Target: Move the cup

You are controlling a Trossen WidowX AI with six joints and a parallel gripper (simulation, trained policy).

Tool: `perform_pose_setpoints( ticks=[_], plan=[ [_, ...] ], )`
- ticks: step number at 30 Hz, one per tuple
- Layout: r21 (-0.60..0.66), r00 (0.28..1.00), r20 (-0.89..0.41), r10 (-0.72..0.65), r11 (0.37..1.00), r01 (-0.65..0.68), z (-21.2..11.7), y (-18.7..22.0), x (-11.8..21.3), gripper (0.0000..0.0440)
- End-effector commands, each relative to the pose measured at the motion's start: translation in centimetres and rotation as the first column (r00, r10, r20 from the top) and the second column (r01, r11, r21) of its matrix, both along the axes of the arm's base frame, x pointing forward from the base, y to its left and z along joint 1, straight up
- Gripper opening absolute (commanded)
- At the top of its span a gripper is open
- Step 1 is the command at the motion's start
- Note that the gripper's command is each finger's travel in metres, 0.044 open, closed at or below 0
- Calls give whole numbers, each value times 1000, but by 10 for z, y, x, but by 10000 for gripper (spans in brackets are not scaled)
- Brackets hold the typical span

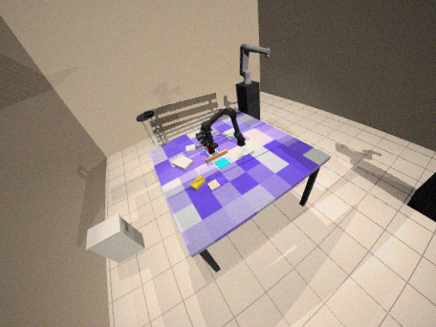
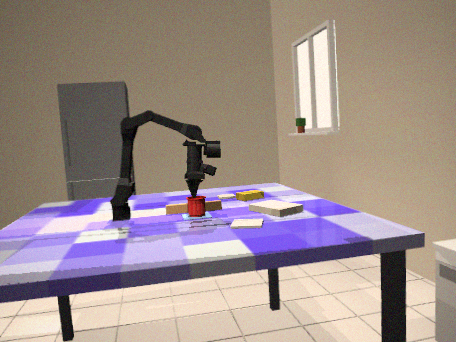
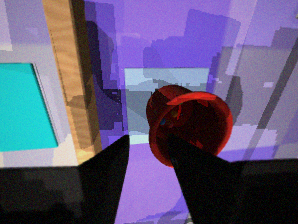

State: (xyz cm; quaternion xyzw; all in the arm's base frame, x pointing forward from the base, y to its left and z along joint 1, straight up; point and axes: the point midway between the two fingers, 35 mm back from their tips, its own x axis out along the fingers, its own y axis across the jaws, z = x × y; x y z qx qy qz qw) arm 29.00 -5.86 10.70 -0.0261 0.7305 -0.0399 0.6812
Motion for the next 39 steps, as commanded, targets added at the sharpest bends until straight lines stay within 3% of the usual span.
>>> perform_pose_setpoints(
  ticks=[1, 9, 15, 17, 39],
  plan=[
    [5, 999, -30, 26, 1000, -26, -15, -4, -2, 168],
    [38, 992, -59, 111, 993, -109, -45, -8, -6, 174],
    [55, 977, -76, 201, 979, -198, -59, -12, -9, 30],
    [60, 971, -77, 226, 973, -222, -59, -13, -10, 0],
    [64, 910, -10, 414, 908, -413, -12, -1, 6, 0]
  ],
)
